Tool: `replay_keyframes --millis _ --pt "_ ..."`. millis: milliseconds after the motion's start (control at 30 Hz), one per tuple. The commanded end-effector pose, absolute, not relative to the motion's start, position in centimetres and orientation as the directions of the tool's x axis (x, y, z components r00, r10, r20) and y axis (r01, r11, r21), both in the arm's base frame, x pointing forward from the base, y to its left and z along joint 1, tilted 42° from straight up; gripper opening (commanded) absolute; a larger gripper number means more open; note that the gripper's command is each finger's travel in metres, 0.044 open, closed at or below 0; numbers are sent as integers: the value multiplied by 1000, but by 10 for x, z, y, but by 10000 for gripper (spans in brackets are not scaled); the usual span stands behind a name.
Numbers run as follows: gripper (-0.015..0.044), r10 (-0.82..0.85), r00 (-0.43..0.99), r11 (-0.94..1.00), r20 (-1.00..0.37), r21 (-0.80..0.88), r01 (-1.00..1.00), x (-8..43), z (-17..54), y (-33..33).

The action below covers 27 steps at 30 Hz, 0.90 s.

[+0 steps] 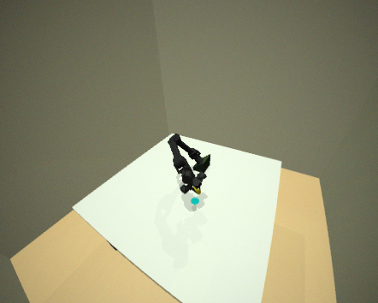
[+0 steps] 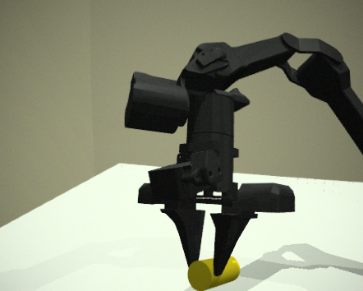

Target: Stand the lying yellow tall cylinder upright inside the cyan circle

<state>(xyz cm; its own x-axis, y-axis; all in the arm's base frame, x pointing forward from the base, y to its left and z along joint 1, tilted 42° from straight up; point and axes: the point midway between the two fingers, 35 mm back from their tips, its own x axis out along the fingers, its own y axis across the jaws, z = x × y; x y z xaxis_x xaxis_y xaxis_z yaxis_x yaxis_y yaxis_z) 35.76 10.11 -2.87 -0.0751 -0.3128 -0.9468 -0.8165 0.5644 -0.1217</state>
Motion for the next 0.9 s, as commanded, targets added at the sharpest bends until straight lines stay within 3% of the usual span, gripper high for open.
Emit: replay_keyframes --millis 0,867 --pt "105 -283 -71 566 -956 -107 -817 356 -29 101" --pt "105 -101 -8 579 -995 -52 -814 358 -36 99"
